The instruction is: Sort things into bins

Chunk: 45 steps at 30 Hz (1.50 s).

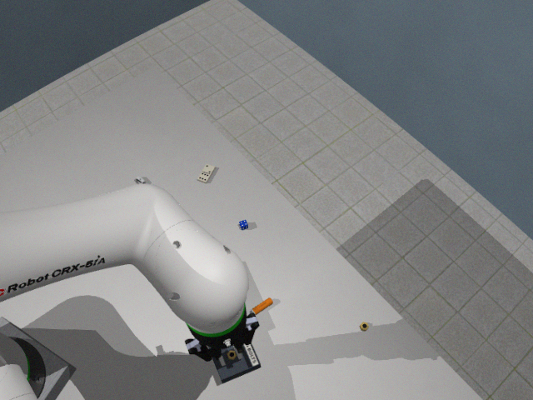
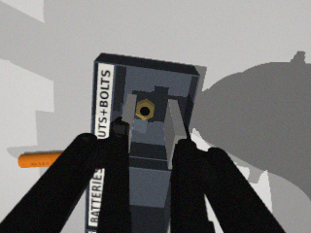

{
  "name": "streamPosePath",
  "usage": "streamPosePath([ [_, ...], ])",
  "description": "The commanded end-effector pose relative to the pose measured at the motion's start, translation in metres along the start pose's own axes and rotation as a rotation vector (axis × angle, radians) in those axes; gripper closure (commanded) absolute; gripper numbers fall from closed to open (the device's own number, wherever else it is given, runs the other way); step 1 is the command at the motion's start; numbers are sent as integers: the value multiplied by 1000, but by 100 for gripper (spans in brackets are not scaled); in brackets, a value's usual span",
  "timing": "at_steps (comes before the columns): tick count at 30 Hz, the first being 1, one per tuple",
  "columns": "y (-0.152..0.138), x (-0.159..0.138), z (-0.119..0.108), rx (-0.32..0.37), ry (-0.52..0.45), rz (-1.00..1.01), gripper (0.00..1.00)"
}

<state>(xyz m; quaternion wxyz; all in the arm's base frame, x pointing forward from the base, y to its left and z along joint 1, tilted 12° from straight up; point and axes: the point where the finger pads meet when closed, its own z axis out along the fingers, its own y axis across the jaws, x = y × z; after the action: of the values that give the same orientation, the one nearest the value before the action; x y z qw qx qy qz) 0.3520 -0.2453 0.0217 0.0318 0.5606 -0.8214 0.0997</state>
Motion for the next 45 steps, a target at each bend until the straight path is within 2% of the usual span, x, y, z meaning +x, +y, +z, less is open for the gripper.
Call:
streamPosePath([
  [1, 0, 0, 0, 0, 0, 0, 73],
  [12, 0, 0, 0, 0, 0, 0, 73],
  [21, 0, 0, -9, 0, 0, 0, 73],
  [34, 0, 0, -27, 0, 0, 0, 73],
  [41, 0, 0, -52, 0, 0, 0, 73],
  [45, 0, 0, -52, 0, 0, 0, 73],
])
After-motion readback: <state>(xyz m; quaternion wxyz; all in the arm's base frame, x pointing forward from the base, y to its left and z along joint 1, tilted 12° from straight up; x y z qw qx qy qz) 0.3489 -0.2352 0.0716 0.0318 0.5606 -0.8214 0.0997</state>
